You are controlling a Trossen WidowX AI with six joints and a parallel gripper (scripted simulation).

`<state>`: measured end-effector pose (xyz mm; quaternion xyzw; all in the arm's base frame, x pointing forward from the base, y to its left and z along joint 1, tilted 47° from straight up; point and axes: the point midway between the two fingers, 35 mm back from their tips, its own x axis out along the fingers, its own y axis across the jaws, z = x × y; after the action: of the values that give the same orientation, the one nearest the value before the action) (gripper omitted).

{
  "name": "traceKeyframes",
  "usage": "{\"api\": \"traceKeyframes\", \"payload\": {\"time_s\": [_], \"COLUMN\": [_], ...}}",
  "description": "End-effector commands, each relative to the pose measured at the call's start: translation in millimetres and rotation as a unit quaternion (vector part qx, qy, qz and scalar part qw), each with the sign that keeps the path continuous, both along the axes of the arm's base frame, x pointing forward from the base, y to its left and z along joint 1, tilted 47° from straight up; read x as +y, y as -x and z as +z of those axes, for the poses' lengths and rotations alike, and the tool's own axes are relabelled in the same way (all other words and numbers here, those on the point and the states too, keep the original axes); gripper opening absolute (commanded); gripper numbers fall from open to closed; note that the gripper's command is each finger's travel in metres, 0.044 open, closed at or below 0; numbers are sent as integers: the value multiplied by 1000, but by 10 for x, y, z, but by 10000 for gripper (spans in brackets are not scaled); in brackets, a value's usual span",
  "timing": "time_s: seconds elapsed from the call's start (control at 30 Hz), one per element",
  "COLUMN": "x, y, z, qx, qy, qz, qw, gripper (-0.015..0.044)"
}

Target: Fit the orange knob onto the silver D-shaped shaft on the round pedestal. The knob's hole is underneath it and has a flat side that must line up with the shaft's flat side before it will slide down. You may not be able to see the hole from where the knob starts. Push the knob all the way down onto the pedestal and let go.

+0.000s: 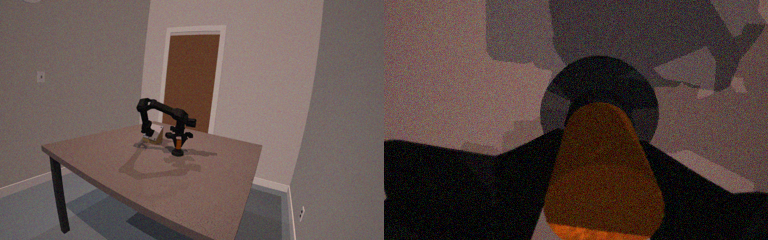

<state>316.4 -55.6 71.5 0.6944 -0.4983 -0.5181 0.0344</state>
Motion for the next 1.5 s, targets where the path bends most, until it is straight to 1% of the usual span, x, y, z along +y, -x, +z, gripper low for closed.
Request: {"api": "traceKeyframes", "payload": {"time_s": [0.0,0.27,0.83,1.13,1.2,1.37,1.47], "x": [-16,-12,-12,5,137,630,685], "y": [-10,0,0,-4,-34,-38,-42], "z": [-27,-13,-13,1,113,573,645], "qx": [0,0,0,0,0,2,2], "qy": [2,0,0,0,-2,-3,-2], "qz": [4,0,0,0,0,0,0], "qw": [1000,1000,1000,1000,1000,1000,1000], "gripper": [0,0,440,440,440,440,440]}}
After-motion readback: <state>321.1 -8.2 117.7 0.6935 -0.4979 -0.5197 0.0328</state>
